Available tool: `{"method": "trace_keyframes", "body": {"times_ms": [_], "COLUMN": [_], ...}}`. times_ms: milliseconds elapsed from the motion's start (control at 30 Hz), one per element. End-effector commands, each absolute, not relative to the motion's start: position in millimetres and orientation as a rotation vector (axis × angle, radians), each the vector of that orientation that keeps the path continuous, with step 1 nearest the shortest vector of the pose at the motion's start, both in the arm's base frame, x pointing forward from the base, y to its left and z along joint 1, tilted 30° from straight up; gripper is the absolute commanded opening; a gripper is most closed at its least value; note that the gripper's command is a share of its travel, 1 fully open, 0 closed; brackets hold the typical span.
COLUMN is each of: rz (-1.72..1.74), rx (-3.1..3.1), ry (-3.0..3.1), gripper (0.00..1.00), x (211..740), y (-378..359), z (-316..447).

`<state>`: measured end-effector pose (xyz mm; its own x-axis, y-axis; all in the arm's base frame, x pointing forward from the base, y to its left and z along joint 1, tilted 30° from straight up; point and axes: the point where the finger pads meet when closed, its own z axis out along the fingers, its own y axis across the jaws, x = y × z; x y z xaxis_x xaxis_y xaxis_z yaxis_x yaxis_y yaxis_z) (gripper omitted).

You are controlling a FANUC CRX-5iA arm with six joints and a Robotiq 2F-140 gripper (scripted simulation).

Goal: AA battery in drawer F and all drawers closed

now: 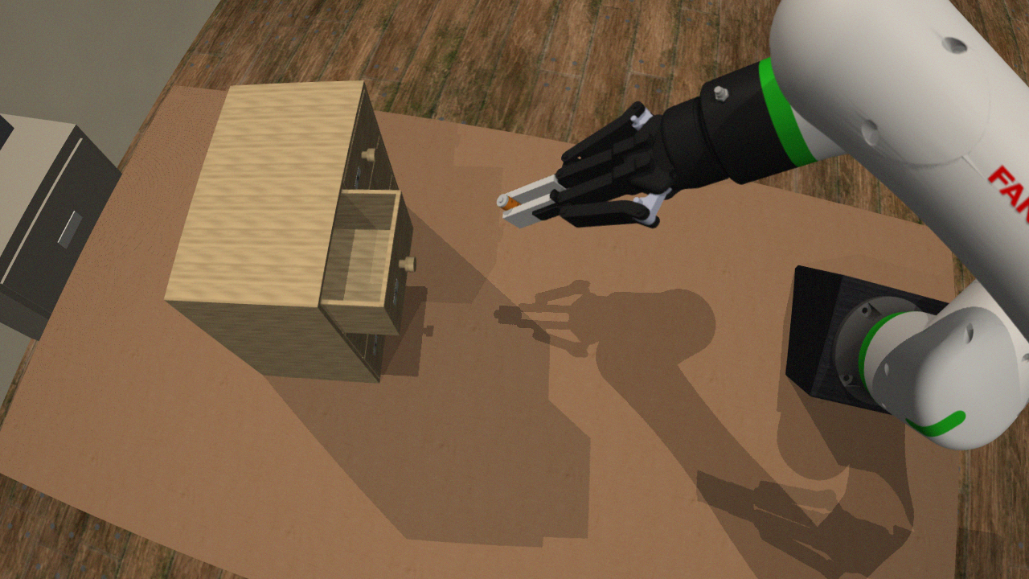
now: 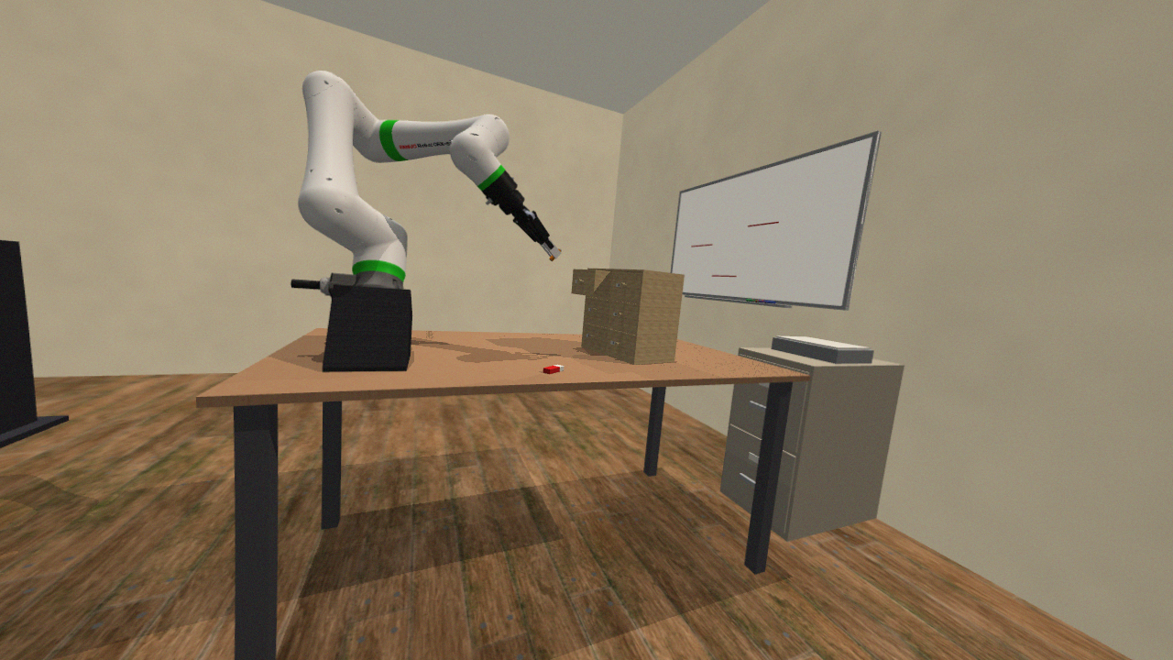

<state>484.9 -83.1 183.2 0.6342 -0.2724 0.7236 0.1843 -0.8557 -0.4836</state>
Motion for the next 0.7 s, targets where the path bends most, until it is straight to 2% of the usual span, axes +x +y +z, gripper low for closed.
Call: {"method": "trace_keyframes", "body": {"times_ms": [0, 667], "rz": [-1.254, -1.530], "rx": [-2.260, -2.092], "ry": [0.078, 0.169], "gripper": [0.06, 0.06], "x": [483.0, 478.0], "y": [-80.7, -79.8], "z": [181.5, 177.8]}}
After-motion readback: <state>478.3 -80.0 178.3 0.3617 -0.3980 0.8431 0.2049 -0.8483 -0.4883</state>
